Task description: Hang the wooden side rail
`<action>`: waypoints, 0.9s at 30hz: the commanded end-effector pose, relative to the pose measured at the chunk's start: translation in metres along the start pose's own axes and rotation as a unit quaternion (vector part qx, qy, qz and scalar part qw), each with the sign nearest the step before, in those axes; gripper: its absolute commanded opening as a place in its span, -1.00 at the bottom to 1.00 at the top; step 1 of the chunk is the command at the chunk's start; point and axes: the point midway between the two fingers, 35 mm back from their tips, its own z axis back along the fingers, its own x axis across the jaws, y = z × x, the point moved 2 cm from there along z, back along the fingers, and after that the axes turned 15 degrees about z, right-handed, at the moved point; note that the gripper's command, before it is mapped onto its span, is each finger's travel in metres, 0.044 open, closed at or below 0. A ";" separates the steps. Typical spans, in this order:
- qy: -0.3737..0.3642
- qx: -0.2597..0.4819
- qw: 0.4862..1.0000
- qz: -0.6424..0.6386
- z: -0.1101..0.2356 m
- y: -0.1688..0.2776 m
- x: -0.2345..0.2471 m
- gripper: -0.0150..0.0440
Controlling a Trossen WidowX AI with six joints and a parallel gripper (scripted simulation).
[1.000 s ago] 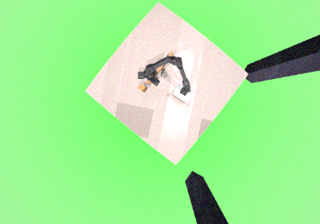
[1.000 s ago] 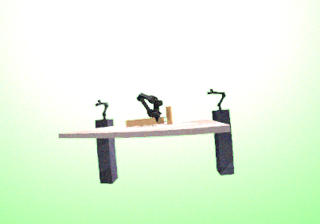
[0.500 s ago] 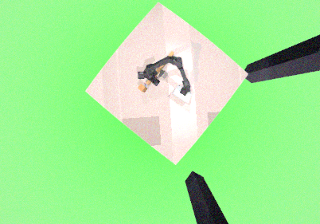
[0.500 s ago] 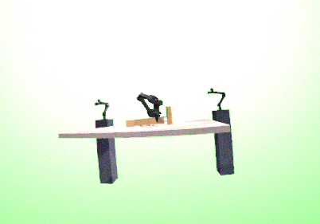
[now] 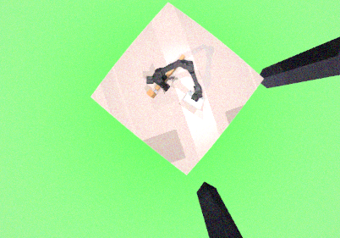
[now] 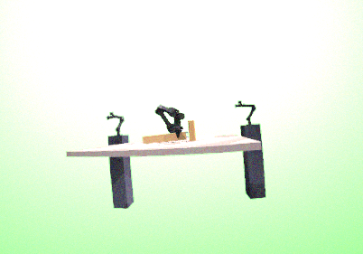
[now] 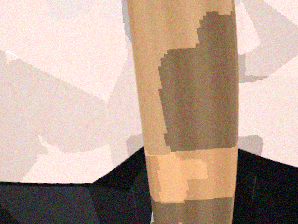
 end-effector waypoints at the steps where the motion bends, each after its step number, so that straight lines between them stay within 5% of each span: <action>1: -0.008 0.003 1.000 -0.005 0.007 0.001 0.002 -0.49; 27: -0.008 0.003 1.000 -0.005 0.011 0.001 0.002 -0.49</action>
